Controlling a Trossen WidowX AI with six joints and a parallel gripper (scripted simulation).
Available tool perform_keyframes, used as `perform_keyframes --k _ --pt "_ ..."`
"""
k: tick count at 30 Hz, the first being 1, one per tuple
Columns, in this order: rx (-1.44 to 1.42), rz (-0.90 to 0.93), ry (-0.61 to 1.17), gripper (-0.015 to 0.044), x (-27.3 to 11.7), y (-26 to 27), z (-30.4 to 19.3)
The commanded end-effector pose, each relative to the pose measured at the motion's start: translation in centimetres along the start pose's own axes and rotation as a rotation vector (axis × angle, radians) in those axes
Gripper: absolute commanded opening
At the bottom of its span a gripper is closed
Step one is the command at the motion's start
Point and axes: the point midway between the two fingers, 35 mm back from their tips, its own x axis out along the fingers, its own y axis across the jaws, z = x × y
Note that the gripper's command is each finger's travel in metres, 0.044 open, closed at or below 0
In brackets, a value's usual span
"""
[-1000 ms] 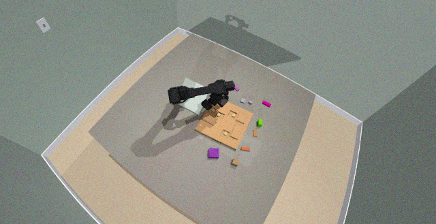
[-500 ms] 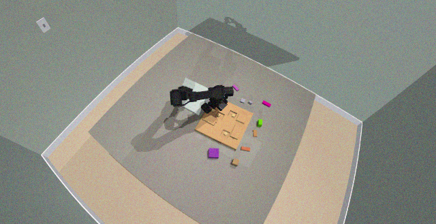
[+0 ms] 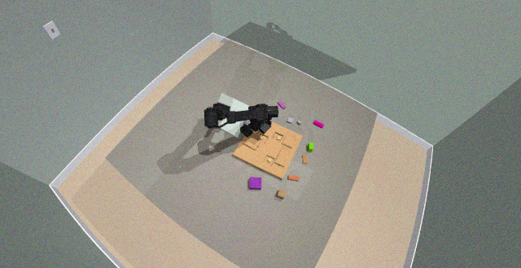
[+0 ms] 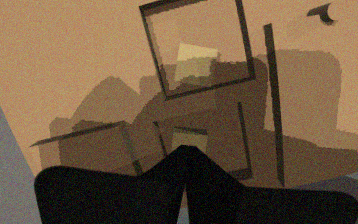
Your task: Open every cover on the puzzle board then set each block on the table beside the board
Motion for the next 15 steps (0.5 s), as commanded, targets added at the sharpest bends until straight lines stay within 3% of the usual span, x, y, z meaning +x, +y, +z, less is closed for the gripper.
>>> perform_keyframes --k 1,15 --pt "-0.005 -0.005 0.002 0.0000 0.52 -0.15 -0.10" --pt "-0.005 -0.006 0.002 0.0000 0.84 -1.07 -0.04"
